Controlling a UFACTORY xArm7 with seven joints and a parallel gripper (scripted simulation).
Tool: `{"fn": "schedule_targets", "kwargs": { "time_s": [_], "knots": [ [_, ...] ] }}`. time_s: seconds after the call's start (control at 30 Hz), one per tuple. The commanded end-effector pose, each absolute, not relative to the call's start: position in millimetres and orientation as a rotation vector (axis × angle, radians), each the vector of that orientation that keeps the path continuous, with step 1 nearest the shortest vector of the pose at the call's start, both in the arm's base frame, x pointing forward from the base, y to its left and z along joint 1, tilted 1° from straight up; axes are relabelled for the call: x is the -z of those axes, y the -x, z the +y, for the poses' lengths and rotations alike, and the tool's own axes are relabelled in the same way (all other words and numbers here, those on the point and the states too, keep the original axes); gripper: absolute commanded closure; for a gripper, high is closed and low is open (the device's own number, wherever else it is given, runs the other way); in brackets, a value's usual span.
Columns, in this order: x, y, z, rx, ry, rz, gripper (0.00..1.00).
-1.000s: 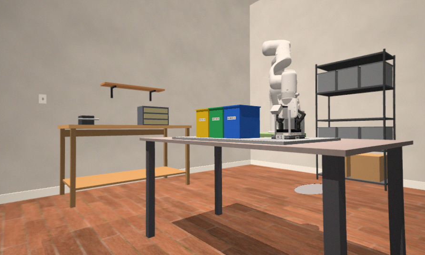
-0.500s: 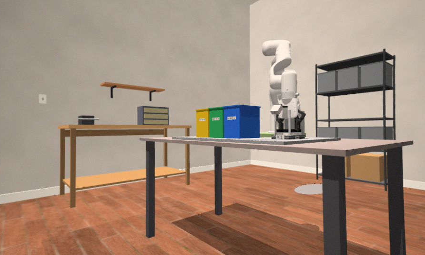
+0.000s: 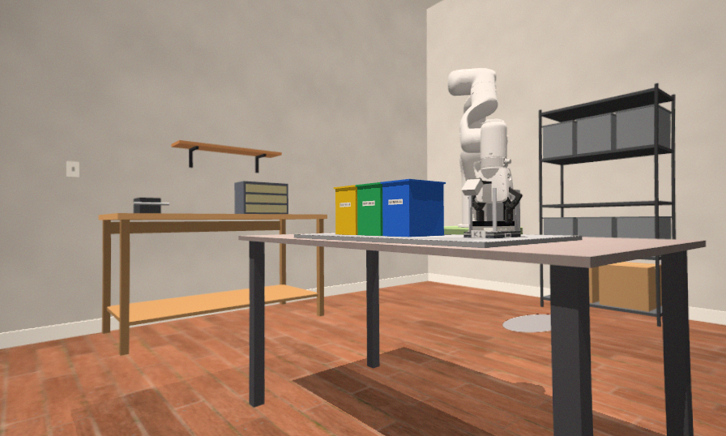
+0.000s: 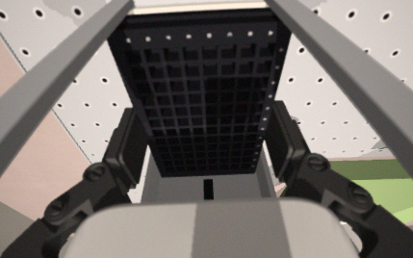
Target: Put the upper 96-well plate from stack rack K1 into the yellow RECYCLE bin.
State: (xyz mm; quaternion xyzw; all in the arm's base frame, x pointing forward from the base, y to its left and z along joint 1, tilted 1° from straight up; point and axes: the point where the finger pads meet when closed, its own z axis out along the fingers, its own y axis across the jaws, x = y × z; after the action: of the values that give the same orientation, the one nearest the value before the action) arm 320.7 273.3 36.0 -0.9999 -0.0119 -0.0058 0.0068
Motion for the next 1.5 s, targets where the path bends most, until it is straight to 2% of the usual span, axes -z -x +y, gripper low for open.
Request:
{"fn": "schedule_targets", "kwargs": {
  "time_s": [0.0, 1.47],
  "knots": [
    [-39, -322, 274, 0.024, 3.125, -0.037, 1.00],
    [-66, -322, 274, 0.024, 3.125, -0.037, 1.00]
  ]
}}
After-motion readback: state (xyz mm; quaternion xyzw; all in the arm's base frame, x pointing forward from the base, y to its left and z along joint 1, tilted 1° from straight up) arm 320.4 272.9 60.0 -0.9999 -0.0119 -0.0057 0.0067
